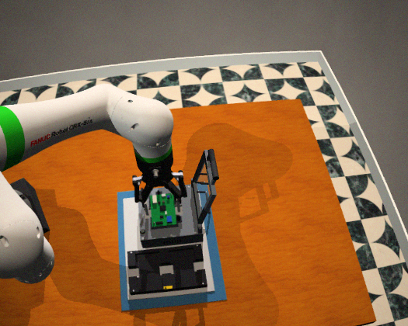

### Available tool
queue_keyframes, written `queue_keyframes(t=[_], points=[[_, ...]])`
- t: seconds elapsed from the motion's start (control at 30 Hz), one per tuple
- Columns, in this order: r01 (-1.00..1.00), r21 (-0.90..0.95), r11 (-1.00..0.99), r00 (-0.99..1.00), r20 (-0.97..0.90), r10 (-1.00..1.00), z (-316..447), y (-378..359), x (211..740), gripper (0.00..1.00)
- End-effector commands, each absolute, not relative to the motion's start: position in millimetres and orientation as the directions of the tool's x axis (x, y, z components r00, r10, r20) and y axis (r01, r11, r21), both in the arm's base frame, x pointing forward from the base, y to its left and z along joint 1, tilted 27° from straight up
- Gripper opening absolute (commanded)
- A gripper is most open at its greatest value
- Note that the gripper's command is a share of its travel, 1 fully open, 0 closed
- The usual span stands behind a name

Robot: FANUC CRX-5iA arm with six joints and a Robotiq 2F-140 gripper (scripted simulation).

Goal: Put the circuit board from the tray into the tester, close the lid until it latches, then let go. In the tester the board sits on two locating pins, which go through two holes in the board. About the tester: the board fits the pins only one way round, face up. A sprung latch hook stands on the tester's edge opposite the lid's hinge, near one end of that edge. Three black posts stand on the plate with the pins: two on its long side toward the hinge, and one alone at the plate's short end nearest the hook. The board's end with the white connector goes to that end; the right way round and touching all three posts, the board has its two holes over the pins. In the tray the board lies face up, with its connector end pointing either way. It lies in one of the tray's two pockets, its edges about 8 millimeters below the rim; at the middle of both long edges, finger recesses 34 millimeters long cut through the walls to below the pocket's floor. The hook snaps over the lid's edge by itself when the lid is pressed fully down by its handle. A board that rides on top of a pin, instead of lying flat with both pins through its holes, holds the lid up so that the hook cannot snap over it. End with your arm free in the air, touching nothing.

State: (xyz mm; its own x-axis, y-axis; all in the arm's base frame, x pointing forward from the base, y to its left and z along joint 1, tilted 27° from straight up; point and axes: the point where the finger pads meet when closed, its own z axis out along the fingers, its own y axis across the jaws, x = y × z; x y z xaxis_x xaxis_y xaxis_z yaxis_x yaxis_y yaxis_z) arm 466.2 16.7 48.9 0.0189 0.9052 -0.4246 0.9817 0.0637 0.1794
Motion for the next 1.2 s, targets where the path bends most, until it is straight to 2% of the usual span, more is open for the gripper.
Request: queue_keyframes(t=[0.0,1.17], points=[[0.982,0.180,0.064,0.019,-0.424,0.905,49.0,16.8,466.3,0.58],[0.982,0.180,0.064,0.019,-0.425,0.905,58.8,21.5,464.2,0.58]])
